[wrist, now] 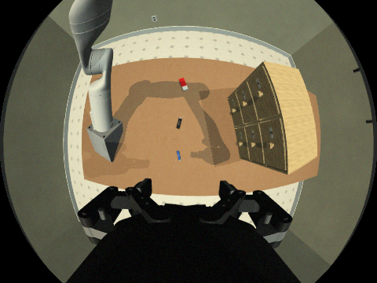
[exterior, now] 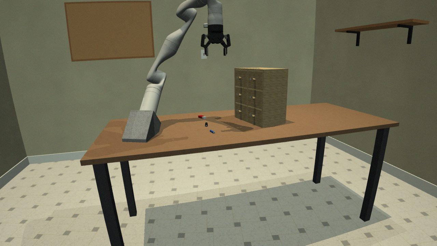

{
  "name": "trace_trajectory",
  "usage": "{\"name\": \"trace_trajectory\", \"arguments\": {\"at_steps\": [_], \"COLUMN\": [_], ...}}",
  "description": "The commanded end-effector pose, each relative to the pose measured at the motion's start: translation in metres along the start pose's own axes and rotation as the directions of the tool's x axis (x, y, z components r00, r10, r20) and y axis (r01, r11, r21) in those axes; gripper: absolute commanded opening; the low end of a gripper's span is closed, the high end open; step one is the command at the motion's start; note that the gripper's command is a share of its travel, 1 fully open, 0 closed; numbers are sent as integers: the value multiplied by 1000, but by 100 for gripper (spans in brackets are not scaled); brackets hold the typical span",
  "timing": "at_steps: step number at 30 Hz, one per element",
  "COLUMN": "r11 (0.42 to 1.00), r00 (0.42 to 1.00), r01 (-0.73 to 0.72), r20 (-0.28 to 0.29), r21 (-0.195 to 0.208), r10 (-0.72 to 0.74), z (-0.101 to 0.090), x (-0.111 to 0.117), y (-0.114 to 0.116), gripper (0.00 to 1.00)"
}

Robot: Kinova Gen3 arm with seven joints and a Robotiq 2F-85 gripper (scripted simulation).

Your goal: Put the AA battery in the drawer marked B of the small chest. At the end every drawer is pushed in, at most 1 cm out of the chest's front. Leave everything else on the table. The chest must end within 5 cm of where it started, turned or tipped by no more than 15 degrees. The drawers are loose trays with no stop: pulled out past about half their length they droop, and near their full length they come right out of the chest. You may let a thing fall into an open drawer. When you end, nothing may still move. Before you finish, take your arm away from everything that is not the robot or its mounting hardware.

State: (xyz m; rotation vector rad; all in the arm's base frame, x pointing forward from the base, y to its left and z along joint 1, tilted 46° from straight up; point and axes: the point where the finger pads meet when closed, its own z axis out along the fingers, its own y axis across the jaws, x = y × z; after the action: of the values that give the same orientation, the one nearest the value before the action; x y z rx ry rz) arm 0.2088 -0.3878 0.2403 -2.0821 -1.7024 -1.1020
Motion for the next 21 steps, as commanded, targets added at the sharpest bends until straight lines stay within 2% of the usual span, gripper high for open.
{"name": "trace_trajectory", "arguments": {"at_steps": [1,15,21], "r11": [1000,1000,997], "r00": [1000,1000,997], "r01": [0,-21,-77], "r20": [1,1,1], "r21": [-1,-1,-1], "r10": [0,21,77], "z": [-1,2,9], "x": [0,1,2], "y": [0,0,2], "gripper": [100,100,100]}}
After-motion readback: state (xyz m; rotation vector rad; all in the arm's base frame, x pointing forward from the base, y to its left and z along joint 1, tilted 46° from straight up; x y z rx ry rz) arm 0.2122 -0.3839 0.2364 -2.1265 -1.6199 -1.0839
